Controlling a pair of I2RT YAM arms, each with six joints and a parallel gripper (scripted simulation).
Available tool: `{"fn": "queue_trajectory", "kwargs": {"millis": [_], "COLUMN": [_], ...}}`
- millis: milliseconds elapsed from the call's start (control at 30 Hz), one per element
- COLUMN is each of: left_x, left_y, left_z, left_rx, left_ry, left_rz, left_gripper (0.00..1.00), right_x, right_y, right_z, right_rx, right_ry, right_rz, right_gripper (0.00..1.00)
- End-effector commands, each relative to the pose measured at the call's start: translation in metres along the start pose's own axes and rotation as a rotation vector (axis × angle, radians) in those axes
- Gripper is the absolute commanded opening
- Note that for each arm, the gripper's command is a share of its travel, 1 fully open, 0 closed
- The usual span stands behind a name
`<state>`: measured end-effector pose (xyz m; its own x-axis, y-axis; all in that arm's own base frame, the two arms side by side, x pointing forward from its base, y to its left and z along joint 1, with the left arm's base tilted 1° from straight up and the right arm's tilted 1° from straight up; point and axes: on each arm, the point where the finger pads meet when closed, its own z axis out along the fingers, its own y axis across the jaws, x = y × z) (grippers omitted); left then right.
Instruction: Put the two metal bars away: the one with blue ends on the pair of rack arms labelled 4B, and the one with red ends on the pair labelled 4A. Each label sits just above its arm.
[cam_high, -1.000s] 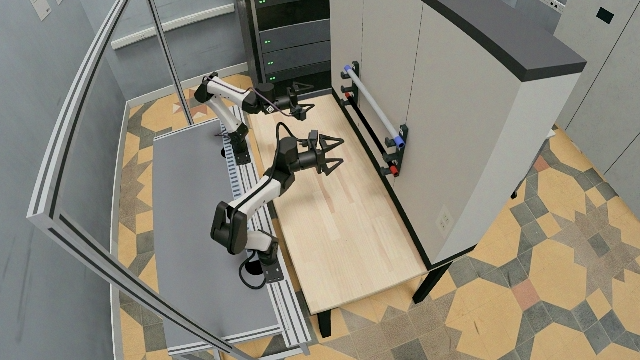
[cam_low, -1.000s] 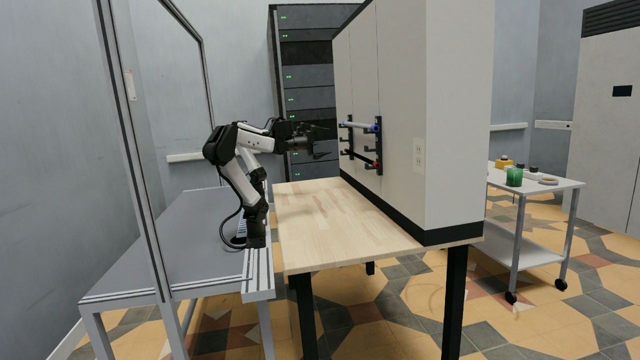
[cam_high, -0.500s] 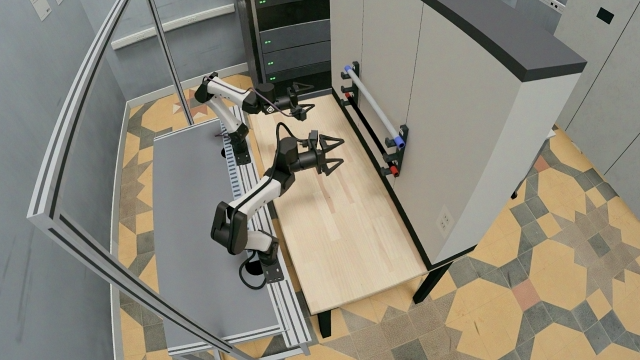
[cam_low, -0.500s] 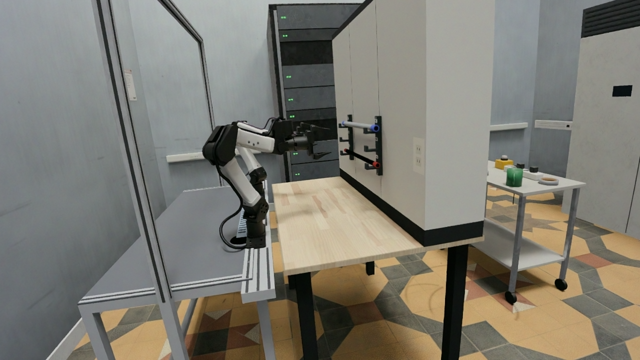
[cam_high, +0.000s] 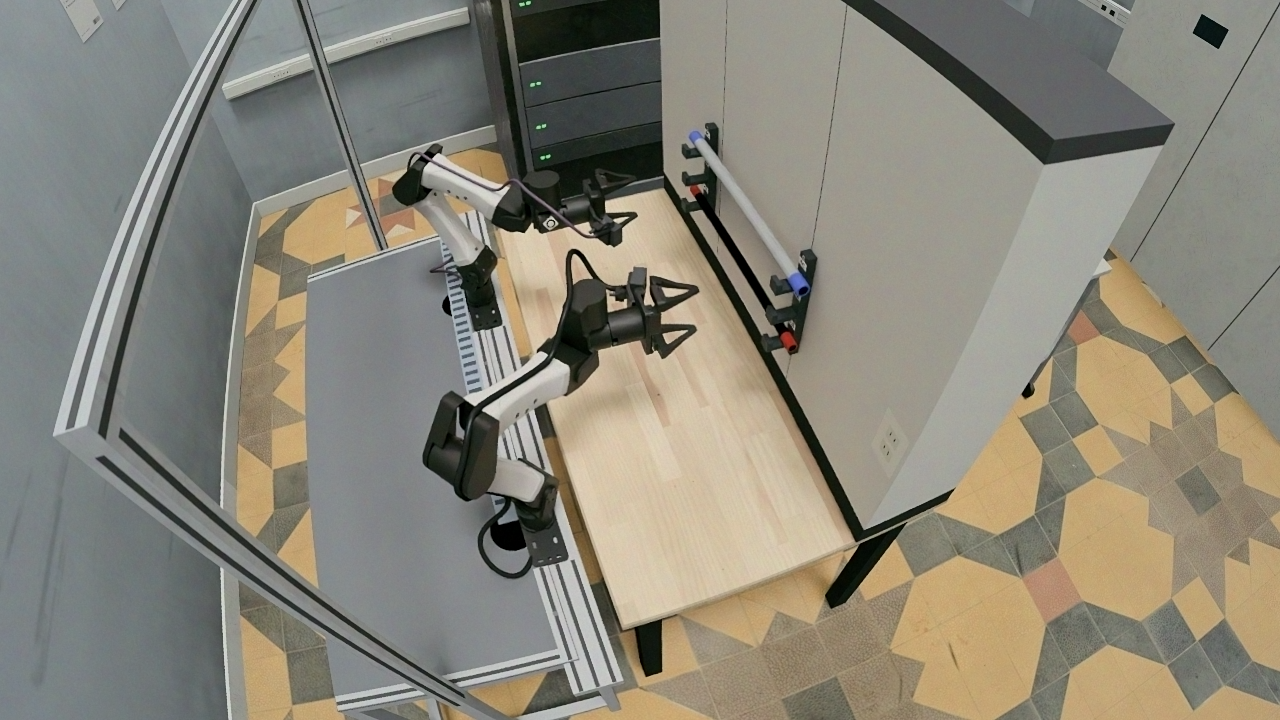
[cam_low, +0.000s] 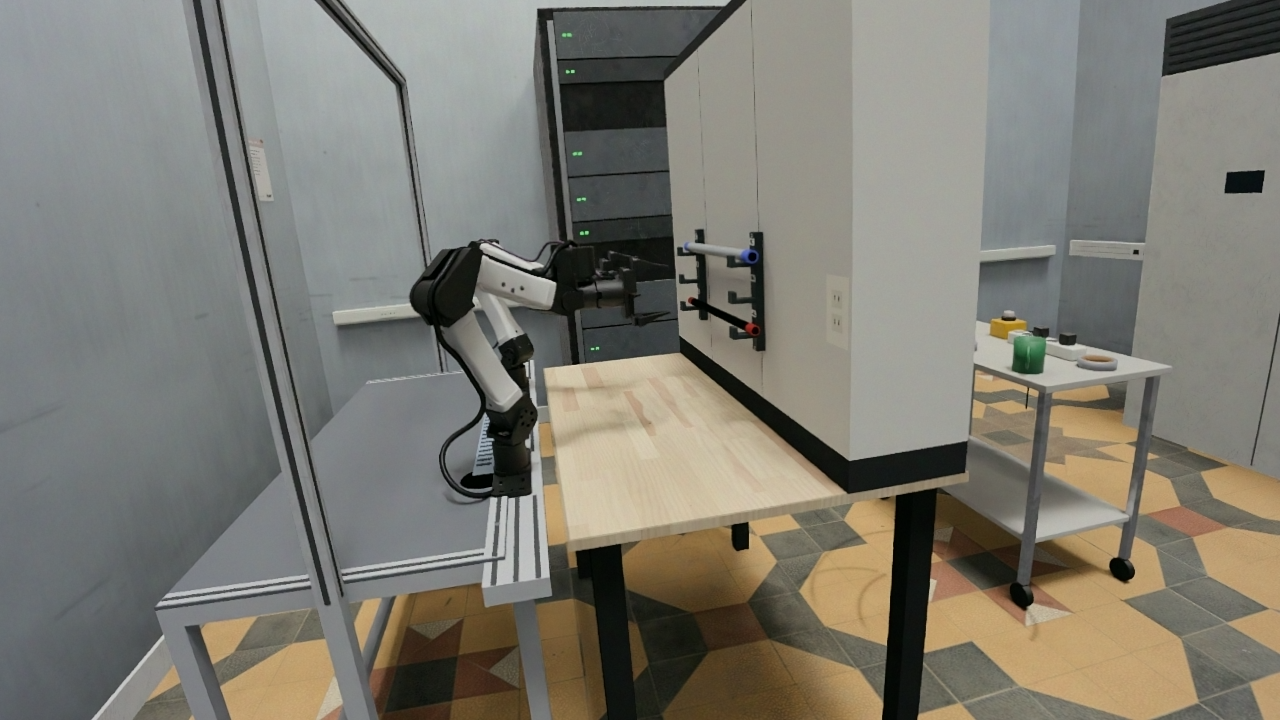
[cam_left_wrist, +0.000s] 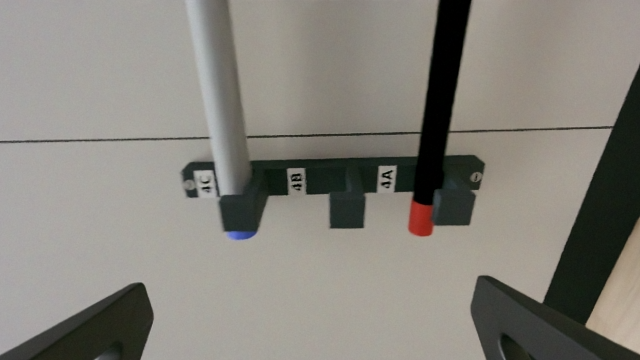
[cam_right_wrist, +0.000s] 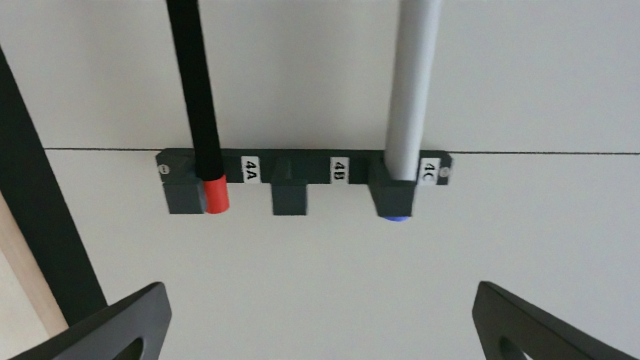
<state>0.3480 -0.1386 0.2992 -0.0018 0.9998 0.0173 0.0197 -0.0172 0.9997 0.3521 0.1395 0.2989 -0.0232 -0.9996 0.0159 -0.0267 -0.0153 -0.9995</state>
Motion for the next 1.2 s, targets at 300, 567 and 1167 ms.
{"fn": "queue_trajectory", "kwargs": {"millis": [300,567,1167], "left_x": [-0.002,-0.002,-0.003], "left_y": [-0.02,-0.035,-0.067], "left_z": [0.025,0.043,0.079], "left_rx": [-0.014,-0.014,-0.014], "left_ry": [-0.013,-0.013,-0.013], "left_rz": [-0.006,-0.006,-0.006], "left_gripper": [1.0,1.0,1.0], "right_x": [-0.006,-0.007,-0.008], "right_y": [0.017,0.033,0.064], "right_z": [0.024,0.042,0.079], "right_rx": [0.02,0.02,0.02], "right_ry": [-0.025,-0.025,-0.025], "right_rz": [0.009,0.009,0.009], "right_gripper": [1.0,1.0,1.0]}}
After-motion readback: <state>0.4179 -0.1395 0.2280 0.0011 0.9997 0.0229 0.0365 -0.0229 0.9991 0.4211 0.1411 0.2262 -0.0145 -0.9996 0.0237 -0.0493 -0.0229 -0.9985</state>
